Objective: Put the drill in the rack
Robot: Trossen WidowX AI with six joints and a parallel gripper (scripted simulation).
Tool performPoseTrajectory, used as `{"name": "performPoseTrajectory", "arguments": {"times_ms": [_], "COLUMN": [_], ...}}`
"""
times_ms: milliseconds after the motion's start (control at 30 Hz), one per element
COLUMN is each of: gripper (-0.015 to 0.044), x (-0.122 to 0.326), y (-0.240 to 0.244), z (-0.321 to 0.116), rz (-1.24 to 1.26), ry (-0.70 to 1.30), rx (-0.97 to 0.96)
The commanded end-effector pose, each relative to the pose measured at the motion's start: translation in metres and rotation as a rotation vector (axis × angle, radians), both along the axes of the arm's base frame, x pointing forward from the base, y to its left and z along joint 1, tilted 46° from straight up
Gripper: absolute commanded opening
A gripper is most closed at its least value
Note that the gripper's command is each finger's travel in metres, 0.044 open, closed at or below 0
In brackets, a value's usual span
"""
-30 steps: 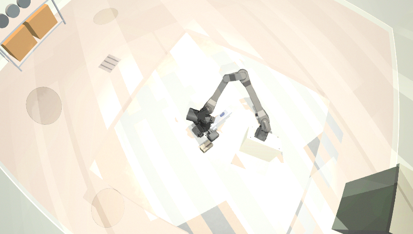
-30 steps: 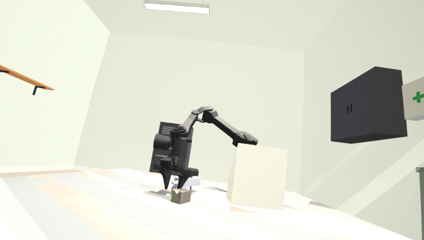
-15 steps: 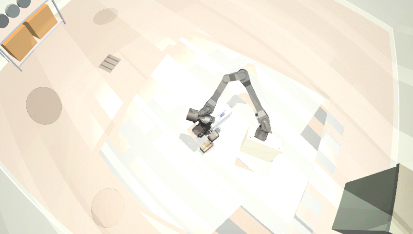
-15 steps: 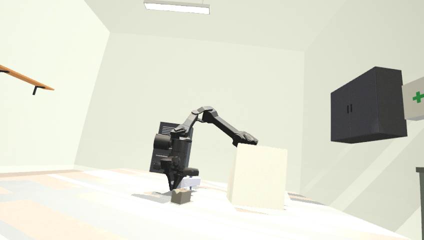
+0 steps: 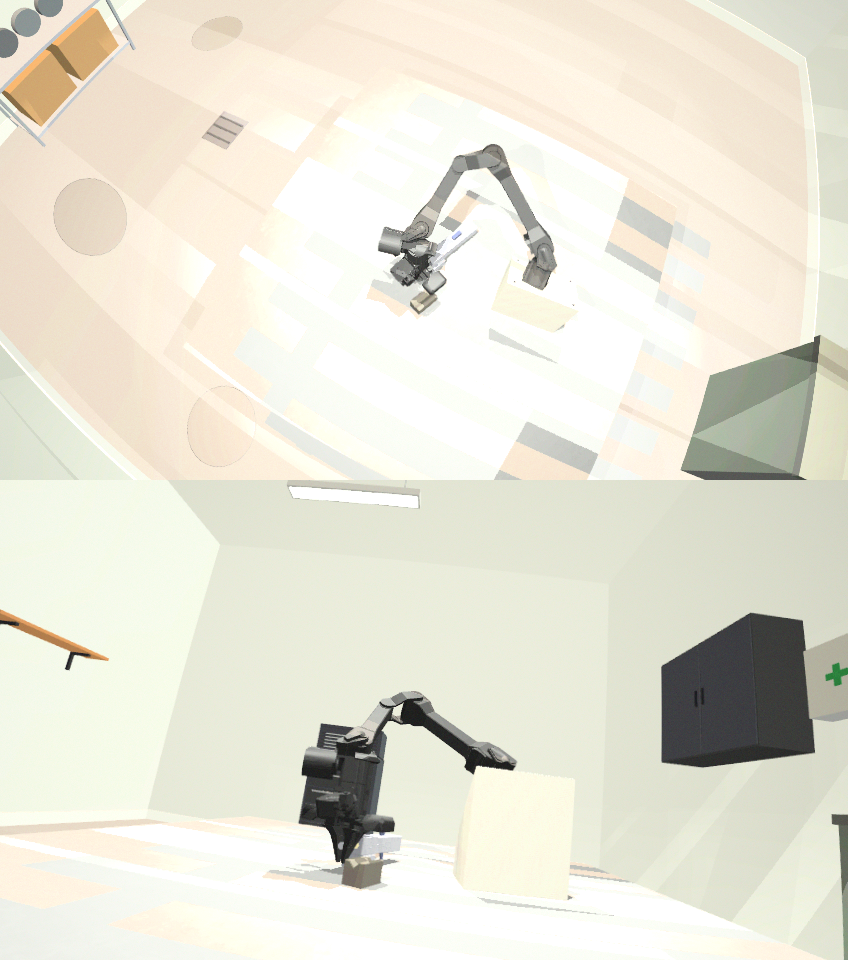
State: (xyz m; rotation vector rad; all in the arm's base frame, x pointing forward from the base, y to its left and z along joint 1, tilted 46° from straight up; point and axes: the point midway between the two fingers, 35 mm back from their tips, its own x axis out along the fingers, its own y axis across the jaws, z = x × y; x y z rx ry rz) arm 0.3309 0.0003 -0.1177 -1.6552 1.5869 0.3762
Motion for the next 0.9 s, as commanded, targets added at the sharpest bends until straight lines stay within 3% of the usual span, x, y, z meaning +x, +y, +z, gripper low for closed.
{"name": "performPoseTrajectory", "arguments": {"times_ms": [0, 567, 867], "gripper": [0.0, 0.0, 0.0236], "x": [0.004, 0.012, 0.008], "y": [0.005, 0.023, 0.019], "z": [-0.003, -0.017, -0.015], "rz": [-0.001, -0.001, -0.003], "ry": [-0.006, -0.007, -0.002], "rx": [0.001, 0.003, 0.0]}}
